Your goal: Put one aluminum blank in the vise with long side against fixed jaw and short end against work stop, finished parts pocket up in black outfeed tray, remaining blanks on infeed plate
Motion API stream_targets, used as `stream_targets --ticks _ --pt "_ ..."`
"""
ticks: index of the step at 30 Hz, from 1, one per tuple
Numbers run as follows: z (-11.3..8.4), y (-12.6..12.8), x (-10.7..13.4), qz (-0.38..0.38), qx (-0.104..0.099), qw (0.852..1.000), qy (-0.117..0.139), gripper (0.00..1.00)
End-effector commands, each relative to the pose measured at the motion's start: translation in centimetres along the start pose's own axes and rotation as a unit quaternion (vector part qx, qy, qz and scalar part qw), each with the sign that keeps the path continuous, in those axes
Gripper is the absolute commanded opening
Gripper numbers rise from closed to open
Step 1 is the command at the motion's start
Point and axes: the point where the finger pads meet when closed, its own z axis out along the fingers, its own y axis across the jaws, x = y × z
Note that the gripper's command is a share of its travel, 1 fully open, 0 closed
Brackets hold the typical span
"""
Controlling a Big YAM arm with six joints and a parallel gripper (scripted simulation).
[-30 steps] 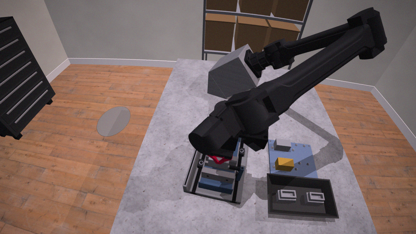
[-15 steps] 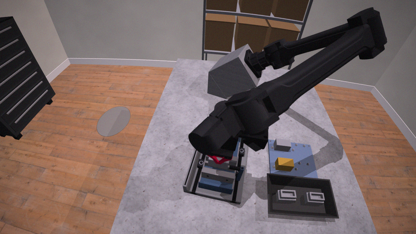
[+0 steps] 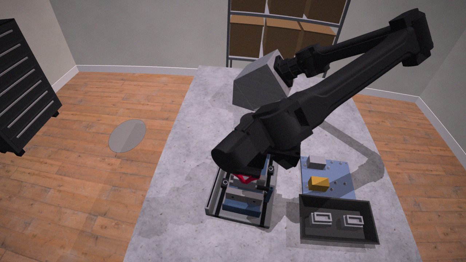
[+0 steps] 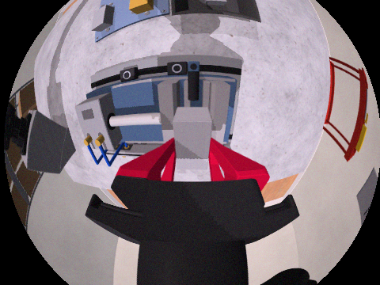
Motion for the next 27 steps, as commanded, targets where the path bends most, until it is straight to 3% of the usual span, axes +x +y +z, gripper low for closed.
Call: stream_targets --ticks 1,27 --pt "-2.2 -2.0 -0.4 -0.015 0.021 1.000 0.007 0.00" --pt "0.2 -1.9 -0.6 -0.016 0.010 1.000 0.003 0.00"
